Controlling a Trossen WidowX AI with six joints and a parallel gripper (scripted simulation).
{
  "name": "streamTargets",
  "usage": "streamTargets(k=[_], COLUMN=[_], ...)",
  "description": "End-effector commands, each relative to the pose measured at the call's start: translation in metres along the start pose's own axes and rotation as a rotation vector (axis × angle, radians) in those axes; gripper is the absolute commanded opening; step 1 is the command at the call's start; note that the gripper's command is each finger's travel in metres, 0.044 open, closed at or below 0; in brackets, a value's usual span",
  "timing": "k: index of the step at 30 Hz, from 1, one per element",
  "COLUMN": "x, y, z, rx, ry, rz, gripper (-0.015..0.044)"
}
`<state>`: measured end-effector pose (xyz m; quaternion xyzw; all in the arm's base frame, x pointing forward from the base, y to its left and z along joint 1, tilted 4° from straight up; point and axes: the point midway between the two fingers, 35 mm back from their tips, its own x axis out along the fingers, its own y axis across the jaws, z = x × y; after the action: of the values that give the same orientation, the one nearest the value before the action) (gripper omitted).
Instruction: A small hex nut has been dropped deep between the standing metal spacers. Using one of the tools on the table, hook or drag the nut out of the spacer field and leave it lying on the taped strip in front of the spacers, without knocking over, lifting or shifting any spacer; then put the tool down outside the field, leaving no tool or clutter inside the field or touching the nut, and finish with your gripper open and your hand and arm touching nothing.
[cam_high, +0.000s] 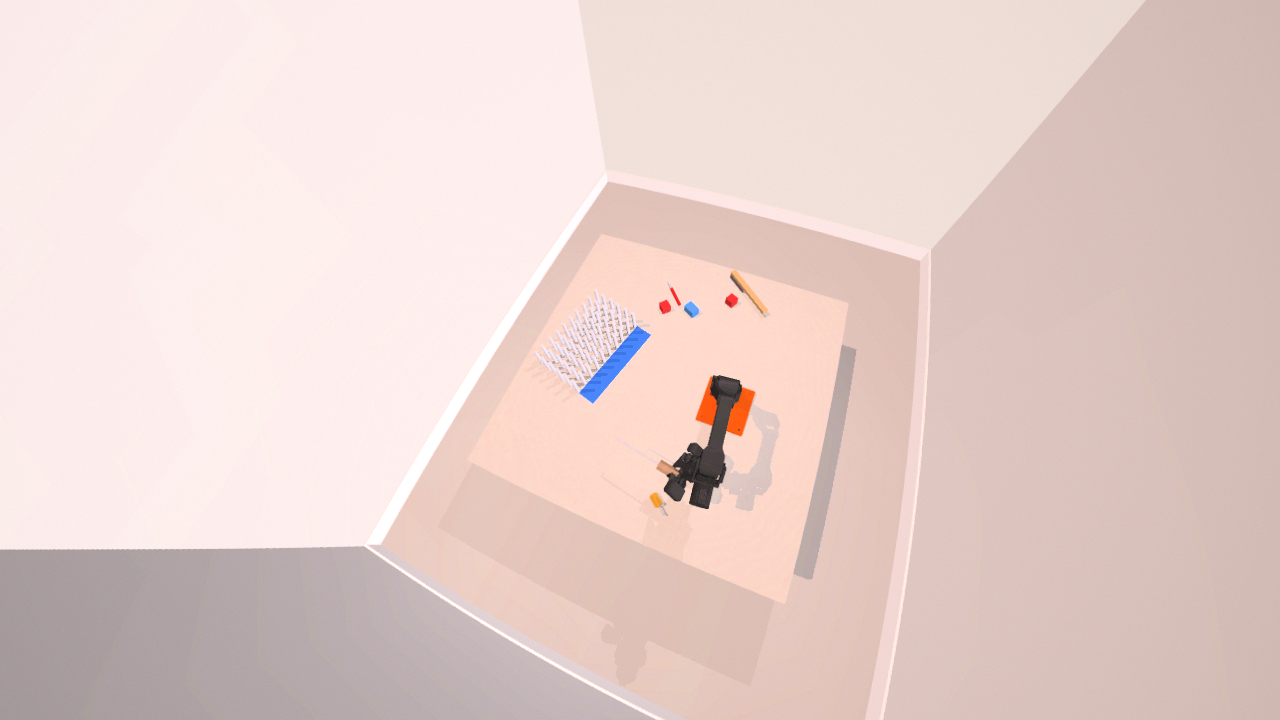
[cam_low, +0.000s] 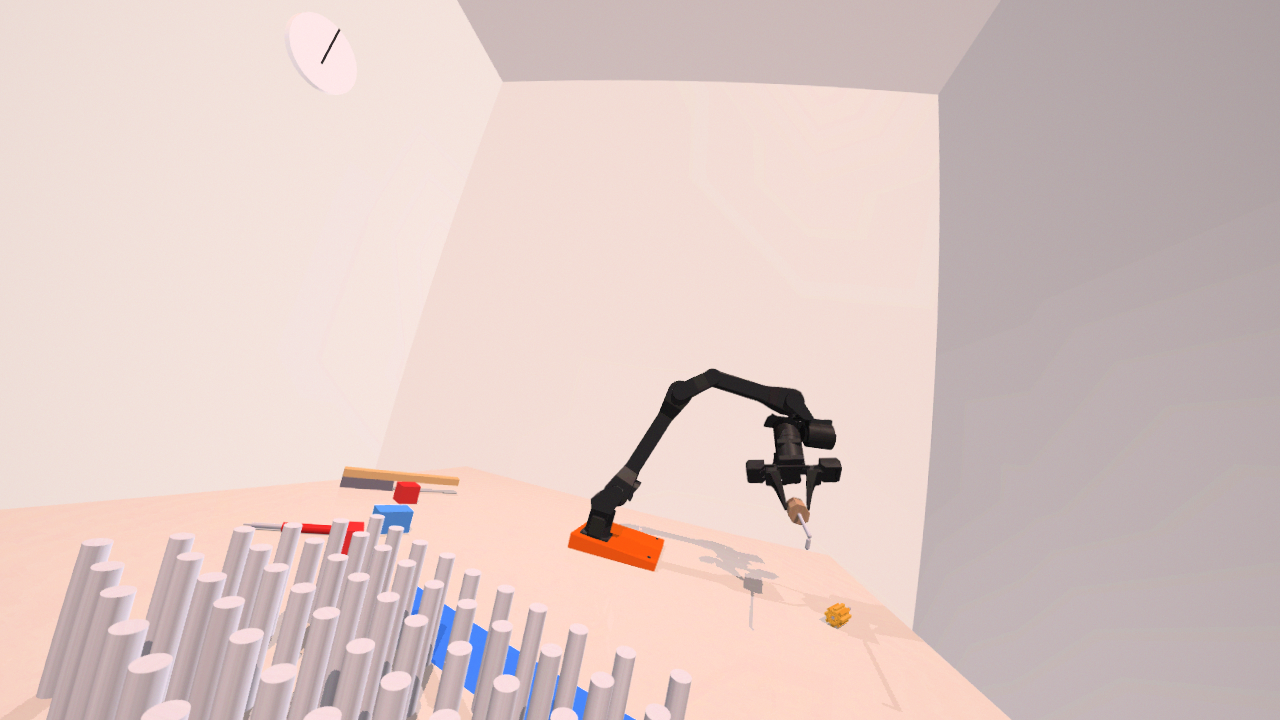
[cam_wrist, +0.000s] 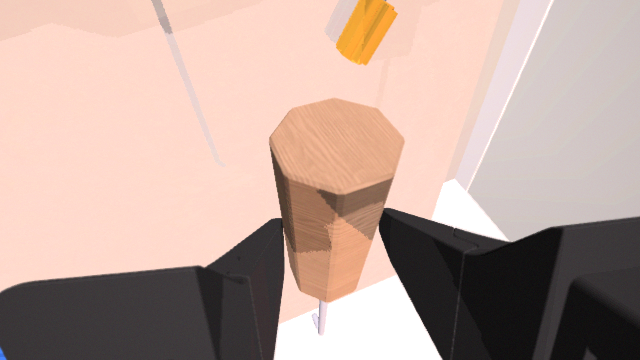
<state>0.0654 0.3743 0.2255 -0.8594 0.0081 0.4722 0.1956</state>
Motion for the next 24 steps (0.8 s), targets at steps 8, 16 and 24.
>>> streamTargets(k=[8,16,24], x=[0.021,0.037,0.05], y=[0.017,0.035,0.057], z=[-0.057,-0.095,-0.129], rx=[0.02,0.032,0.047], ry=[-0.034,-0.063,-0.092], rz=[0.06,0.1,0.127], gripper=[0.0,0.0,0.0])
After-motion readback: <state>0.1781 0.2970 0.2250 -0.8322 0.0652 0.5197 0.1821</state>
